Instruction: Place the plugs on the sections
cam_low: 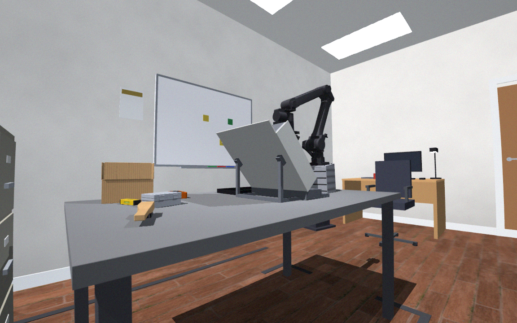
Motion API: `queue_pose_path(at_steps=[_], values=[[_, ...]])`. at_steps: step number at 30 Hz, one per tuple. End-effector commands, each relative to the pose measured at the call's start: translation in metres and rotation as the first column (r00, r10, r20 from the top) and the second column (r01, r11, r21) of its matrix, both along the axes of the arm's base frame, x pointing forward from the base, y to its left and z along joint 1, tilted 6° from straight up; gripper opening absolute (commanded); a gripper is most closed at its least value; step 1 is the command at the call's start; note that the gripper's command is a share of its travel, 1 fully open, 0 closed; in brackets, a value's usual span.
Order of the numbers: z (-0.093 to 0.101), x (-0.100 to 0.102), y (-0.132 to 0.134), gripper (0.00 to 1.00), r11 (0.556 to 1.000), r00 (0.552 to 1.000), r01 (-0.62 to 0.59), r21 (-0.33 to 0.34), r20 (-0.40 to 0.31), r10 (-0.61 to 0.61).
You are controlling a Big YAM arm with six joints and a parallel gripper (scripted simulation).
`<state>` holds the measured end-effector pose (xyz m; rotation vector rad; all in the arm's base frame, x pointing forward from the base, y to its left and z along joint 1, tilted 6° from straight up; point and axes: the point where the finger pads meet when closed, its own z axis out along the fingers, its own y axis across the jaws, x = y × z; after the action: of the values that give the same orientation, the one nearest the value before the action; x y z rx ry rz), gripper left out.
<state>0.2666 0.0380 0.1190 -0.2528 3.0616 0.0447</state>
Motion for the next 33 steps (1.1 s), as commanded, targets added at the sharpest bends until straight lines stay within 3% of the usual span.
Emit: queue_pose_path(at_steps=[1, 33], values=[[0.0229, 0.0200, 0.0057, 0.59, 1.000, 0.999, 0.004, 0.007, 0.054, -0.004], [0.0236, 0.0201, 0.0063, 0.59, 1.000, 1.000, 0.003, 0.003, 0.013, -0.003]])
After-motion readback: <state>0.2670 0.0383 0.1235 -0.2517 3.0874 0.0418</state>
